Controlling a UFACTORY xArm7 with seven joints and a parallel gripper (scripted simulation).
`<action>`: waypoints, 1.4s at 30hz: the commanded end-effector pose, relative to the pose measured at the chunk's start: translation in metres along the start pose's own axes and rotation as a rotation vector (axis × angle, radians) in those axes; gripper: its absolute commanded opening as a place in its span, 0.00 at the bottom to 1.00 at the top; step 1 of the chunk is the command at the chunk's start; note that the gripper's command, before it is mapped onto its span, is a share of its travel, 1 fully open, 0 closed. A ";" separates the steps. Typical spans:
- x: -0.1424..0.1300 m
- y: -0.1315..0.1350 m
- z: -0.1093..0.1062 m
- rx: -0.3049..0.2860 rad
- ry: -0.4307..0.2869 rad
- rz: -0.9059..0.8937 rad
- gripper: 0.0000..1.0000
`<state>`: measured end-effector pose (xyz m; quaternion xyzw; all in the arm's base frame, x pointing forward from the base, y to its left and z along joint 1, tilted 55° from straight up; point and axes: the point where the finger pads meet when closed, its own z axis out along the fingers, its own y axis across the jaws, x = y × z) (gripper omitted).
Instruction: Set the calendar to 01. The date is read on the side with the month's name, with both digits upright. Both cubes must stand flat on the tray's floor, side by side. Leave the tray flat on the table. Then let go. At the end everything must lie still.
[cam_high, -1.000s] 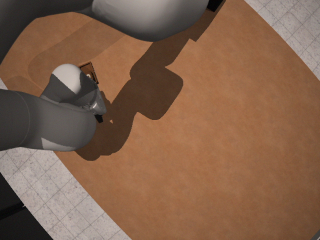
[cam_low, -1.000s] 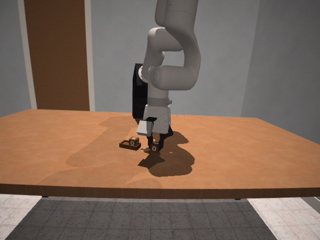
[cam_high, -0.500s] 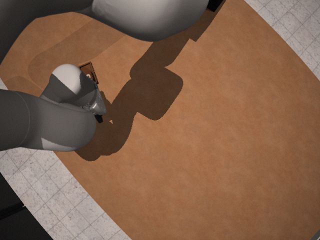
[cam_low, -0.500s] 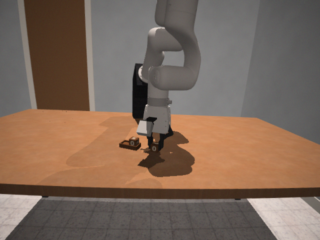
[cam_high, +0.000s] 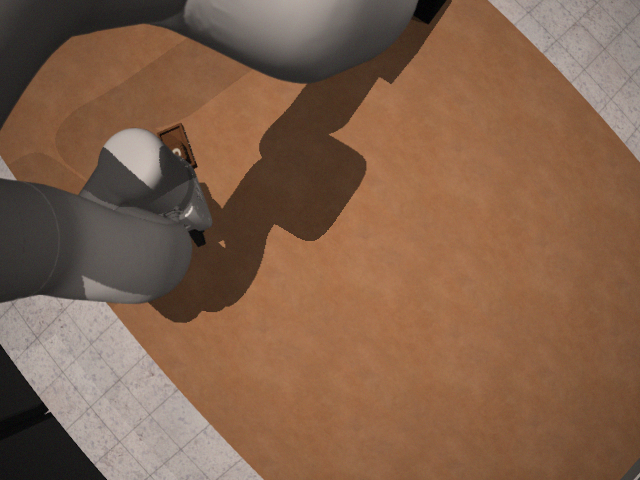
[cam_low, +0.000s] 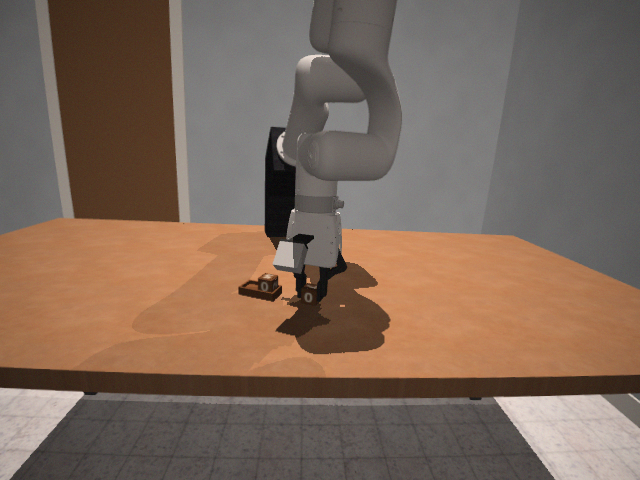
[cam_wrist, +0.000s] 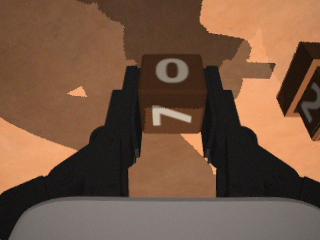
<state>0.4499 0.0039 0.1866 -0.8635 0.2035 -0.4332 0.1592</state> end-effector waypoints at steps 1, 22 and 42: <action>0.001 0.000 0.000 0.000 0.001 0.000 0.29; 0.001 0.000 0.001 0.000 0.001 0.000 0.29; 0.001 0.000 0.004 0.000 0.001 0.000 0.29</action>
